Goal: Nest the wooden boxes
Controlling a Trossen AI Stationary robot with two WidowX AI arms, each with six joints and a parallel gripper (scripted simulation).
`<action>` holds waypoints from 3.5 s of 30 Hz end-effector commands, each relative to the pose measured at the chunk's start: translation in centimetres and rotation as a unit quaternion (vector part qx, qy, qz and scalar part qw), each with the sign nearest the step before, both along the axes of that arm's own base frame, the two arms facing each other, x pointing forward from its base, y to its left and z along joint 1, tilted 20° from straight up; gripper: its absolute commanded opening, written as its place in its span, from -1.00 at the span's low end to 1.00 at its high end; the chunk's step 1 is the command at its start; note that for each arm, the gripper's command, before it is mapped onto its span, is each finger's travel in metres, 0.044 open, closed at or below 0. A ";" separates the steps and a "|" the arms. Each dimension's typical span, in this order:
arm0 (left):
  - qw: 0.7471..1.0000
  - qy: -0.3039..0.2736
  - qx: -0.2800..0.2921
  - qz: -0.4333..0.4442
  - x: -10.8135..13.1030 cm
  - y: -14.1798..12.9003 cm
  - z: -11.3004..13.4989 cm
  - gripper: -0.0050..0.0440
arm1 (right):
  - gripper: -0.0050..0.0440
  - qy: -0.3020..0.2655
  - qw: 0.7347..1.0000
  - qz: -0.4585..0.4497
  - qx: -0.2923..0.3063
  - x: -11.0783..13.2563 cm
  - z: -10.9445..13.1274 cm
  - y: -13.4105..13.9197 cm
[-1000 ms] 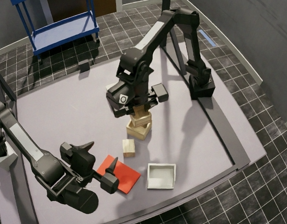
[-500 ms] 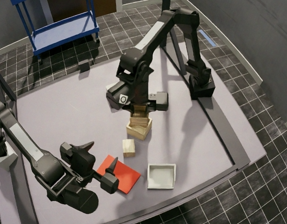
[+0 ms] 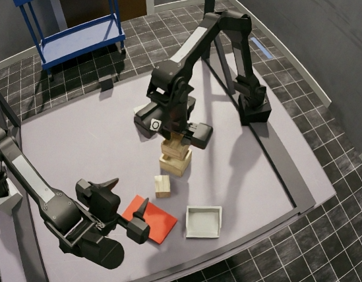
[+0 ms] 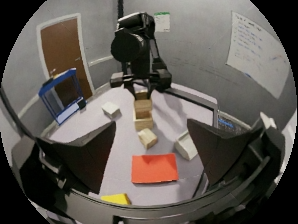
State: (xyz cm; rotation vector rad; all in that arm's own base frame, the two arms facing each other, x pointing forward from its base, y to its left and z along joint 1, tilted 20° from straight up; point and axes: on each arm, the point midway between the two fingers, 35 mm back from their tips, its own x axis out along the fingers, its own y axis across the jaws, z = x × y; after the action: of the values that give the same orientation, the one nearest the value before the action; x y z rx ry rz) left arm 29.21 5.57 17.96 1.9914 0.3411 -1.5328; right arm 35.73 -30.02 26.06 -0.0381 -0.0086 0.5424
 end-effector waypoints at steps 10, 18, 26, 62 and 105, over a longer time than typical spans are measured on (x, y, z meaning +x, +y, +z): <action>1.000 -0.009 0.004 -0.014 0.4 -0.2 -0.4 0.29 | 0.84 -0.007 1.000 -0.001 -0.011 -0.1 1.0 -0.1; 1.000 -0.008 0.004 -0.012 0.7 -0.3 -1.3 0.29 | 0.84 -0.007 1.000 -0.001 -0.011 -0.1 1.0 -0.1; 1.000 -0.008 0.005 -0.012 1.0 -0.5 -2.4 0.29 | 0.84 -0.007 1.000 -0.001 -0.011 -0.1 1.0 -0.1; 1.000 -0.008 0.005 -0.012 1.6 -0.8 -4.1 0.29 | 0.84 -0.007 1.000 -0.001 -0.011 -0.1 1.0 -0.1; 1.000 -0.019 0.007 -0.013 3.3 -1.3 -7.7 0.29 | 0.84 -0.007 1.000 -0.001 -0.011 -0.1 1.0 -0.1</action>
State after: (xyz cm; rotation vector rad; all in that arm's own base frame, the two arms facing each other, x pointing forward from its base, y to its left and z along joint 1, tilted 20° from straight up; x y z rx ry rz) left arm 32.19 4.15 9.58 2.0164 0.3160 -1.5394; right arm 35.73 -30.02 26.06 -0.0381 -0.0086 0.5424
